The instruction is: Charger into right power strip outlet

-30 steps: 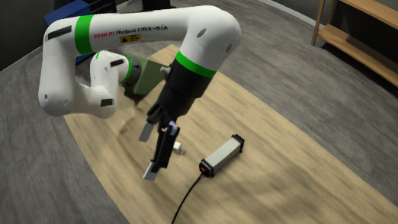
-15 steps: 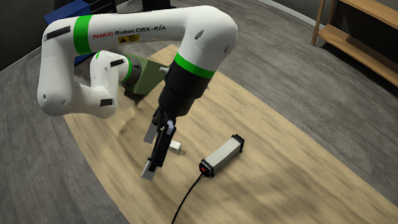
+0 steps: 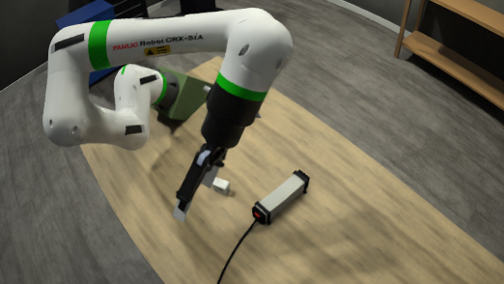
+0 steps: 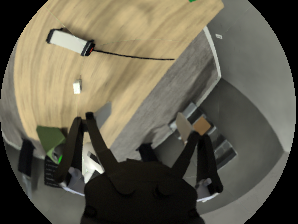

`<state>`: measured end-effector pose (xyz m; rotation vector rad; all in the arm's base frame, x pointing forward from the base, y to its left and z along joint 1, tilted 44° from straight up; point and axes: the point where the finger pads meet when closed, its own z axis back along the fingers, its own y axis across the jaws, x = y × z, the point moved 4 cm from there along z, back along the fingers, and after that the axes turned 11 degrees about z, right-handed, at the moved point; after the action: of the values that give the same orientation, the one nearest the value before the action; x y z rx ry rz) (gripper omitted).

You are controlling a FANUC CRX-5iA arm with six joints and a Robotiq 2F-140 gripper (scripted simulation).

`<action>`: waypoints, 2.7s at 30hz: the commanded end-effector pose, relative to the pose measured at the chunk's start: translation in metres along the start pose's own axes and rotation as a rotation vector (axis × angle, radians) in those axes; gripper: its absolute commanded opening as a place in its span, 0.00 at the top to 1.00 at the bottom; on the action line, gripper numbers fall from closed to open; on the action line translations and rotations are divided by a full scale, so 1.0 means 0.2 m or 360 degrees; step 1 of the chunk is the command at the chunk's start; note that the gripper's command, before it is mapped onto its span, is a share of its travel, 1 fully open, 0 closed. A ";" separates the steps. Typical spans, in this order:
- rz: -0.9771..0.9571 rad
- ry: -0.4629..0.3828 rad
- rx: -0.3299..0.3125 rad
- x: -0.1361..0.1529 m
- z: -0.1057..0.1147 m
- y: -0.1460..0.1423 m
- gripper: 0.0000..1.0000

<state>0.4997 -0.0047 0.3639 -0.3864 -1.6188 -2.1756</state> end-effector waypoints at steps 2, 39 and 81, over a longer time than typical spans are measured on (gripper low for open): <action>-0.0264 0.0045 -0.0010 -0.02 -0.02 -0.05 0.00; -0.2250 0.0099 -0.0403 -0.10 -0.20 -0.48 0.00; -0.4176 -0.0483 -0.0843 -0.11 -0.35 -0.96 0.00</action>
<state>0.4350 -0.0204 0.1795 2.8751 -1.2167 -3.7174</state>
